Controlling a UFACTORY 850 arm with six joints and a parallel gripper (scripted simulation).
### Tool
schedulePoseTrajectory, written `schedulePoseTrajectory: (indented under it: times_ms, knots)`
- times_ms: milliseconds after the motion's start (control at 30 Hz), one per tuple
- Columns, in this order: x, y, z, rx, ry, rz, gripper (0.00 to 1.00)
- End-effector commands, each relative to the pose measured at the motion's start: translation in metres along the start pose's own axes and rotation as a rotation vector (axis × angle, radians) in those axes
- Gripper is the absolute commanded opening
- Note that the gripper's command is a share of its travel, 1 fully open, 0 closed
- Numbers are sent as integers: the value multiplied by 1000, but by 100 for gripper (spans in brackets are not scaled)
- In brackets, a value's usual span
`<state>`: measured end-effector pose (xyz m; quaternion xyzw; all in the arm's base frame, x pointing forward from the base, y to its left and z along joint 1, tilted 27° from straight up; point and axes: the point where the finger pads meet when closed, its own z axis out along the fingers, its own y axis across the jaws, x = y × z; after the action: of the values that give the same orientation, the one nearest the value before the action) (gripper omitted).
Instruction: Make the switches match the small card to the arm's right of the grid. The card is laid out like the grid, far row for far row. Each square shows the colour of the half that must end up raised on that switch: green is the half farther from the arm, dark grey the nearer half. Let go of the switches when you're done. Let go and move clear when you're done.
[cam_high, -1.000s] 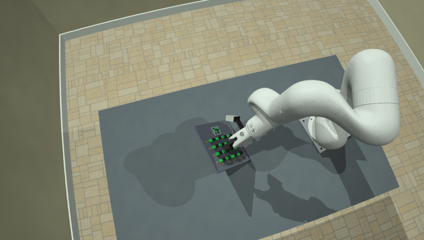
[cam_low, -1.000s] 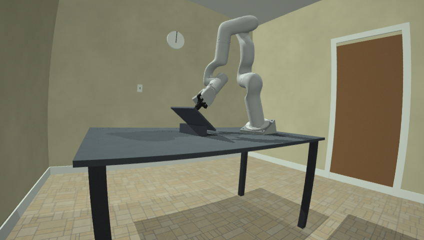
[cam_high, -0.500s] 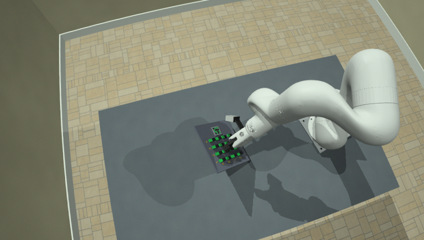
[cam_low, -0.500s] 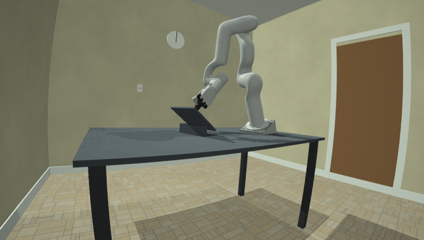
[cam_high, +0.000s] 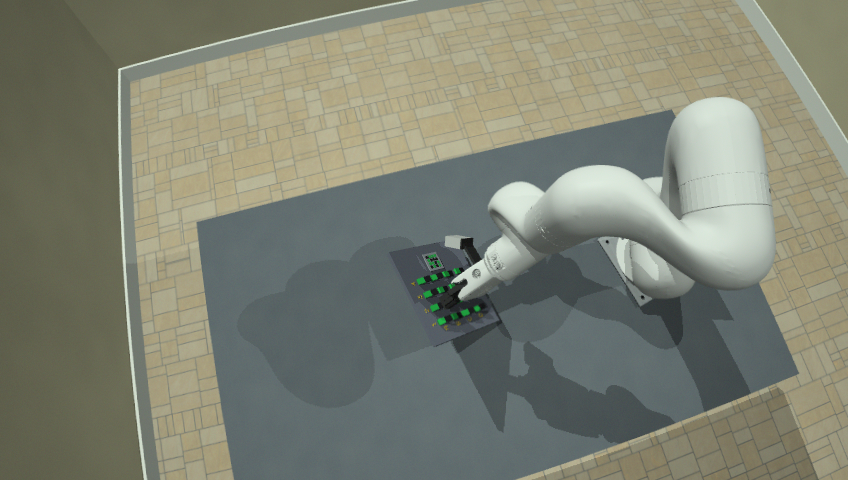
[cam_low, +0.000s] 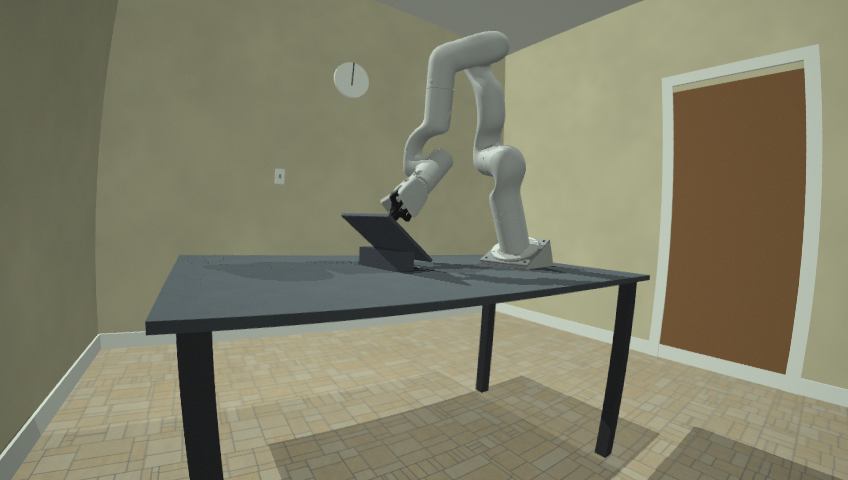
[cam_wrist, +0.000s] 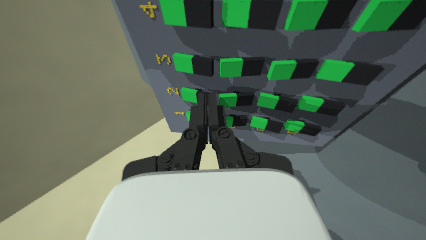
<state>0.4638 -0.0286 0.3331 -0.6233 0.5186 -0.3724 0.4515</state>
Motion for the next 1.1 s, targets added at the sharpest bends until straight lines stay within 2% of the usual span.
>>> schedulePoseTrajectory:
  times_ms: [0, 1067]
  knots:
    - [0, -1, 2, 2, 1, -1, 0]
    - [0, -1, 8, 2, 1, -1, 0]
